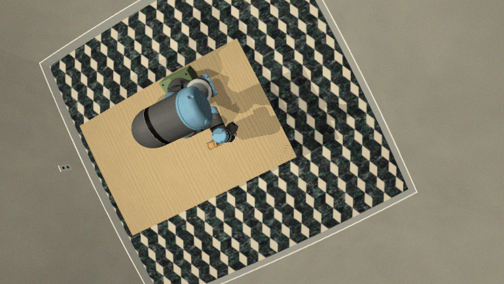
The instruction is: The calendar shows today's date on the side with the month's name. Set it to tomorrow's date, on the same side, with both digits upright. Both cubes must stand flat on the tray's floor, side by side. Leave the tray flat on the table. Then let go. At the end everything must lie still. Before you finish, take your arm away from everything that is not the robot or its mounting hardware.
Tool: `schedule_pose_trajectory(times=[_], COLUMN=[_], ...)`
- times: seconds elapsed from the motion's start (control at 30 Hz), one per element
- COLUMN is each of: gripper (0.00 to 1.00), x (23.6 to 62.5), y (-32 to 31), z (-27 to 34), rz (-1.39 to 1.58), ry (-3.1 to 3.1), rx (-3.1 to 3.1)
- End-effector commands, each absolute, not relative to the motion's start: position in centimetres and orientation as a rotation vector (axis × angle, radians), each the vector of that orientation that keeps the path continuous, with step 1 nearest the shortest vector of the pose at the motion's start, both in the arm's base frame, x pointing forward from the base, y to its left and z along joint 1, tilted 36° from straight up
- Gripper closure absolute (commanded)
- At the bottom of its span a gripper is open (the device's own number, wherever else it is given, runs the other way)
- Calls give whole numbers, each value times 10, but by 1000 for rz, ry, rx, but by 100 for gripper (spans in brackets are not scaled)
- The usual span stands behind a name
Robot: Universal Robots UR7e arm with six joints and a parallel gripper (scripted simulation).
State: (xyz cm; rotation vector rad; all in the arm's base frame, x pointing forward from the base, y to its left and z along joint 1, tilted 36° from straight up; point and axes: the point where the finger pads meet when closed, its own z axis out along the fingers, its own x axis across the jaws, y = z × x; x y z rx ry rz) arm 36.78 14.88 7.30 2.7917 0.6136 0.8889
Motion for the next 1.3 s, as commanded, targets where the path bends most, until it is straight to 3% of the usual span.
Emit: schedule_pose_trajectory(times=[0.0,1.27], gripper=[40,40], x=[368,334], y=[149,150], z=[74,120], rz=[891,891], ry=[614,614], rx=[2791,2791])
